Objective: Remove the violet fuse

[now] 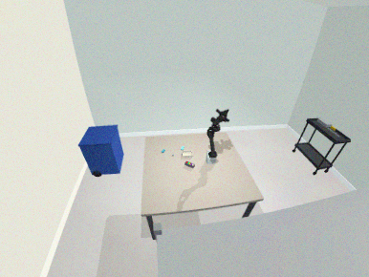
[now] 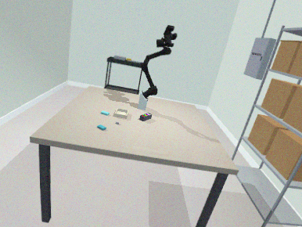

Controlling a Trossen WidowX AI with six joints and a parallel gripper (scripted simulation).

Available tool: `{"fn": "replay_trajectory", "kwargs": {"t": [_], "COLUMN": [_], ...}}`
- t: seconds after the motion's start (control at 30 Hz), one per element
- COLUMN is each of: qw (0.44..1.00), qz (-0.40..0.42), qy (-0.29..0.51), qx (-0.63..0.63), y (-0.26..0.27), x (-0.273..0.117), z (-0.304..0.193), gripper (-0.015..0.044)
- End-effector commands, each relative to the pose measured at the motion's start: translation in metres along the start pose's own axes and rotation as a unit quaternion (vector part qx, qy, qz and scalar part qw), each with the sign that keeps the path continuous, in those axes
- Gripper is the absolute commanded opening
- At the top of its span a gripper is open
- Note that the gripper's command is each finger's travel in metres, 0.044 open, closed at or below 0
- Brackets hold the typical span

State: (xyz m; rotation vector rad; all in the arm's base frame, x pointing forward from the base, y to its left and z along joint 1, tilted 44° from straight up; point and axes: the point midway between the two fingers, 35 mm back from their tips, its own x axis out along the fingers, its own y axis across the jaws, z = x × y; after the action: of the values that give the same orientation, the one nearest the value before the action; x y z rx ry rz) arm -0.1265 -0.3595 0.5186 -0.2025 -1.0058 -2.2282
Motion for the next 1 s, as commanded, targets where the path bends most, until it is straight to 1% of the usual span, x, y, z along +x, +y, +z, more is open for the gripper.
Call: {"fn": "replay_trajectory", "kwargs": {"t": [0.0, 0.07, 0.13, 0.23, 0.43, 0.57, 0.7, 0.97], "qw": [1.000, 1.000, 0.999, 0.992, 0.964, 0.939, 0.921, 0.847], "qz": [0.000, 0.000, 0.000, 0.002, 0.016, 0.032, 0.050, 0.108], "qy": [-0.001, -0.013, -0.037, -0.090, -0.198, -0.266, -0.311, -0.429], "qx": [0.002, 0.014, 0.039, 0.093, 0.175, 0.214, 0.231, 0.295], "y": [0.000, -0.002, -0.007, -0.016, -0.041, -0.056, -0.064, -0.082], "x": [0.000, 0.001, 0.001, -0.001, -0.016, -0.034, -0.050, -0.115], "z": [0.001, 0.011, 0.031, 0.074, 0.159, 0.209, 0.242, 0.319], "gripper": [0.0026, 0.0074, 0.0074, 0.0074, 0.0074, 0.0074, 0.0074, 0.0074]}}
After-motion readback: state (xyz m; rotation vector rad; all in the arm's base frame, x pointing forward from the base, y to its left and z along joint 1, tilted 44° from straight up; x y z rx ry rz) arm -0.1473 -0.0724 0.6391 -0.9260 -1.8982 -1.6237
